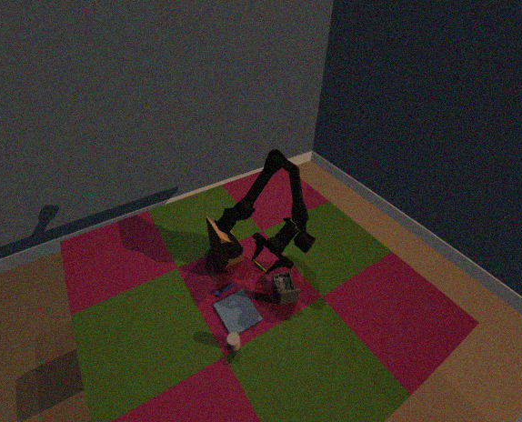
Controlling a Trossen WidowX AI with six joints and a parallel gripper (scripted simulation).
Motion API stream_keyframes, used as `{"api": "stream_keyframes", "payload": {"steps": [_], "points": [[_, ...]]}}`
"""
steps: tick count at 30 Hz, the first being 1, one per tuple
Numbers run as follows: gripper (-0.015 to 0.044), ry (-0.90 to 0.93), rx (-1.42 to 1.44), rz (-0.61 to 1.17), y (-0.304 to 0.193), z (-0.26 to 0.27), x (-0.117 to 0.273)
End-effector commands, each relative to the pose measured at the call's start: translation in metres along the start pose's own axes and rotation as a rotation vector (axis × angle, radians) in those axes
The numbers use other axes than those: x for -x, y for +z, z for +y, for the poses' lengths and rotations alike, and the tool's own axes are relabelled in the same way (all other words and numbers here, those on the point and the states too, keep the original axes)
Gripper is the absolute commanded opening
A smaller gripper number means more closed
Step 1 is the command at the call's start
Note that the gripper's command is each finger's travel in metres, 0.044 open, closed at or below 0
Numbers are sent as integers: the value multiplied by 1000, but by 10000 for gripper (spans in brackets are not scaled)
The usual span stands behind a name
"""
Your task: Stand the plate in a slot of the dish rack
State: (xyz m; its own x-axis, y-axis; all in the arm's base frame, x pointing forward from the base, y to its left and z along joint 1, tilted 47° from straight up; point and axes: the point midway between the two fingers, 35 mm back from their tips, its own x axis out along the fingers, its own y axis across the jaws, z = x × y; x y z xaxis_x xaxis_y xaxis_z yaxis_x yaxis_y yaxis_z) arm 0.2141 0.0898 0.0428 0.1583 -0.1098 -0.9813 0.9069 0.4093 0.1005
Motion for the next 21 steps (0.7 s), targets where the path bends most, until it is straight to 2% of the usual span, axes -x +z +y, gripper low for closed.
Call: {"api": "stream_keyframes", "payload": {"steps": [1,21], "points": [[0,59,35,-80,-2,4,-2],[0,378,156,-393,-21,21,6]]}}
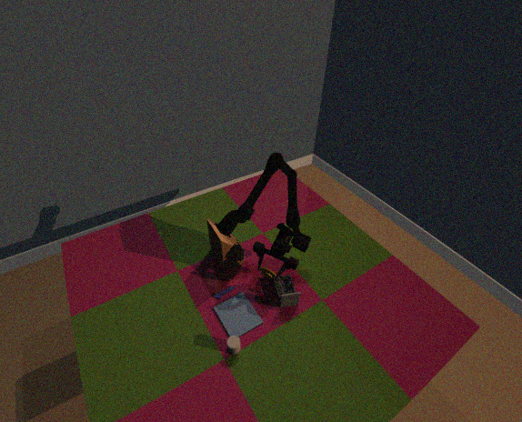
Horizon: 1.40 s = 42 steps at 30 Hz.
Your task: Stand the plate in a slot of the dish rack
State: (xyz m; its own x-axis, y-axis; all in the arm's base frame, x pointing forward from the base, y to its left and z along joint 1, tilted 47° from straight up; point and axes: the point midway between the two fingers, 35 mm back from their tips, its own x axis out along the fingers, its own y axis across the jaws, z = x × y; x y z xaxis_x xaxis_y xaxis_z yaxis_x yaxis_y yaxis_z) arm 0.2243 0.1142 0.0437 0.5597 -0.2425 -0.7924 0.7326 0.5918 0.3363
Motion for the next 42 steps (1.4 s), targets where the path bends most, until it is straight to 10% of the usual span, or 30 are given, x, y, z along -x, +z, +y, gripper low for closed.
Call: {"api": "stream_keyframes", "payload": {"steps": [1,42], "points": [[0,77,10,-65,-2,4,5],[0,603,-65,-365,-18,16,63]]}}
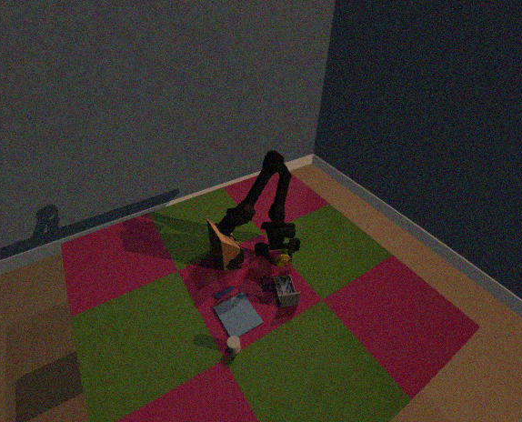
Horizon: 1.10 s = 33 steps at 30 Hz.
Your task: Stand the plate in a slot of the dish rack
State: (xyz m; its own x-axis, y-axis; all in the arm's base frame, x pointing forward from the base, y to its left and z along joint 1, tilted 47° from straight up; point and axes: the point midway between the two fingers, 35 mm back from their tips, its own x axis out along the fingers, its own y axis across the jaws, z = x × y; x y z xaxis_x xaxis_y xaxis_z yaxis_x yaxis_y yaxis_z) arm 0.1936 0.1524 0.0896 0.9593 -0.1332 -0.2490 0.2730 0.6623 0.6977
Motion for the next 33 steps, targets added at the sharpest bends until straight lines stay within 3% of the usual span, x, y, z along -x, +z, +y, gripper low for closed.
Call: {"api": "stream_keyframes", "payload": {"steps": [1,33], "points": [[0,3,-4,-7,-2,1,-1],[0,4,-10,-3,-29,3,-41]]}}
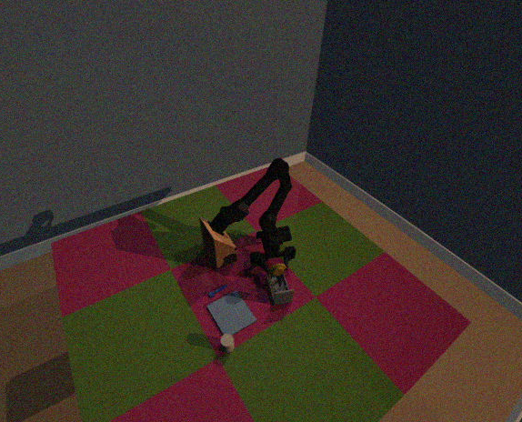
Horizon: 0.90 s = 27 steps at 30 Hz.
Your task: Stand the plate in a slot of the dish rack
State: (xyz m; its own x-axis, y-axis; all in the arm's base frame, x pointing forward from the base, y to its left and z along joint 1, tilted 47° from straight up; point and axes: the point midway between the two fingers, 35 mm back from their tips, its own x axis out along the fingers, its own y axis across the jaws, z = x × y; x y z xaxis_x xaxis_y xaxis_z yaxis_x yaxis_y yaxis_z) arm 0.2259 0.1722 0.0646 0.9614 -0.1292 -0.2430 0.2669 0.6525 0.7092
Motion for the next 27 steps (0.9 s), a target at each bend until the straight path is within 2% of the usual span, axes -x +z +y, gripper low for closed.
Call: {"api": "stream_keyframes", "payload": {"steps": [1,10,24,27], "points": [[0,-3,4,-2,1,-2,-8],[0,-1,-1,-2,-21,-2,-10],[0,-2,9,8,-17,-3,-9],[79,-1,5,8,-17,-2,-9]]}}
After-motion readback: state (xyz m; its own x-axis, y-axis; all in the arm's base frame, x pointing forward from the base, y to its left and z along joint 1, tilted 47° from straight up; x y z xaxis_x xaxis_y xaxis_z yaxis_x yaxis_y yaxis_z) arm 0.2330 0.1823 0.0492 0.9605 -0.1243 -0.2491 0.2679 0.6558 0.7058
